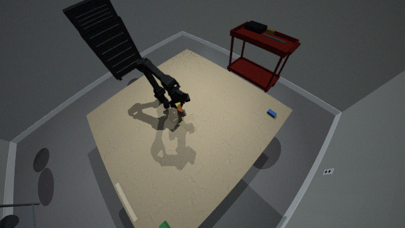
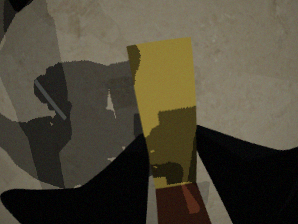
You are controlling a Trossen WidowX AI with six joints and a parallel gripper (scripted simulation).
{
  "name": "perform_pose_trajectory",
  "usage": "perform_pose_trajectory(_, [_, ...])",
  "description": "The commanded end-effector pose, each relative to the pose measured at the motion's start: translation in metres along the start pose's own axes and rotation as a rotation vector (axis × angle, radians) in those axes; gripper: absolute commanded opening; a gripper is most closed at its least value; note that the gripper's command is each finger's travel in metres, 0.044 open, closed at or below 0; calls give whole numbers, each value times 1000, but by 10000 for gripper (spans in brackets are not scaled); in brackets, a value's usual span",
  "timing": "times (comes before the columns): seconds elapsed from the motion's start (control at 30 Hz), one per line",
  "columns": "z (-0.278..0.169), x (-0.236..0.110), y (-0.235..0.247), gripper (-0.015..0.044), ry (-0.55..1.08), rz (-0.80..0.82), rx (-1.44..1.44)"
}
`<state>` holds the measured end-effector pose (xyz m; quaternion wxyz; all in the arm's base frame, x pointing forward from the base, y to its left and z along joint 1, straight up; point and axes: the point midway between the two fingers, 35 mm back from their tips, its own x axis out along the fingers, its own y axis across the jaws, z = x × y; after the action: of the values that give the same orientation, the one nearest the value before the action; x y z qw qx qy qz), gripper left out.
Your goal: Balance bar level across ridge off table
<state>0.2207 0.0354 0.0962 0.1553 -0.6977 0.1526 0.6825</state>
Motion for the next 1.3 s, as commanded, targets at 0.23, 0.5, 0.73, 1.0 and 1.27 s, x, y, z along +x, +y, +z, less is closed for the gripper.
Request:
perform_pose_trajectory(0.23, [0,1,-1,0,-1,-4,-4])
perform_pose_trajectory(0.5, [0,2,-1,0,-1,-4,-4])
perform_pose_trajectory(0.73, [0,3,-1,0,-1,-4,-4])
perform_pose_trajectory(1.0, [0,3,-1,0,-1,-4,-4])
perform_pose_trajectory(1.27, [0,4,-1,0,-1,-4,-4])
